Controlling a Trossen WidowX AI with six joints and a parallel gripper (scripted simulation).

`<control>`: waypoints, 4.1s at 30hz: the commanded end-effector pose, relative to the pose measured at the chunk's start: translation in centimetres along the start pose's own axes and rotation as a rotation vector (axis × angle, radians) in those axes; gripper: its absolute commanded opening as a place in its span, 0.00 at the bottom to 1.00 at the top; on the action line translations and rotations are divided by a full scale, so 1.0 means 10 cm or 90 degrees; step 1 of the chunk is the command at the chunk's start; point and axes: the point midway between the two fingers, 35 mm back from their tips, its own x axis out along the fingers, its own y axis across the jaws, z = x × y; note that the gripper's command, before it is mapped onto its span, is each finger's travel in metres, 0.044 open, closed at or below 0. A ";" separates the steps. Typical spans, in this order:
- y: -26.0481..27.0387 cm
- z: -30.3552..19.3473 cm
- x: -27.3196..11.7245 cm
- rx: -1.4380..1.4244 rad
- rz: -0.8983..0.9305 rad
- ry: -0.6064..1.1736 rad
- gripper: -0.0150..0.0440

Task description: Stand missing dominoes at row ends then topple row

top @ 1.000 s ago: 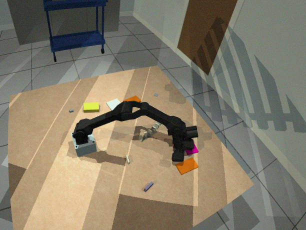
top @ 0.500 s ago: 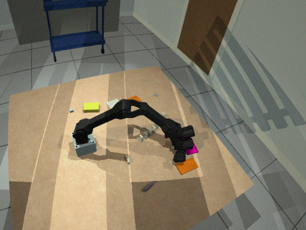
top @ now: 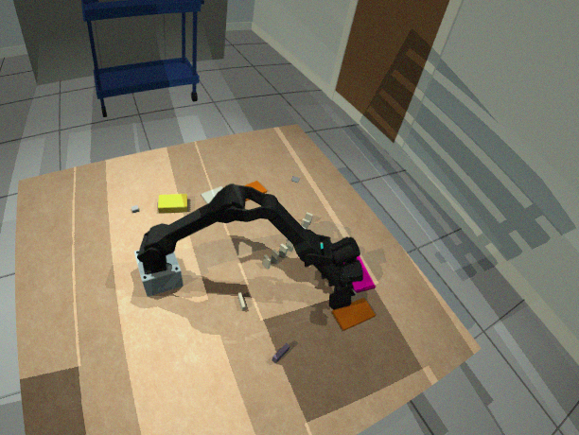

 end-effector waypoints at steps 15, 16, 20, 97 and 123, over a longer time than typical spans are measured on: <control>0.11 -0.17 -0.08 -0.030 -0.008 -0.131 0.29; 0.11 -0.19 -0.08 -0.029 -0.010 -0.139 0.29; 0.10 -0.24 -0.12 -0.023 -0.018 -0.171 0.29; -0.15 -0.93 -0.64 0.065 -0.081 -0.409 0.43; 0.19 -0.44 -0.94 0.048 -0.024 -0.402 1.00</control>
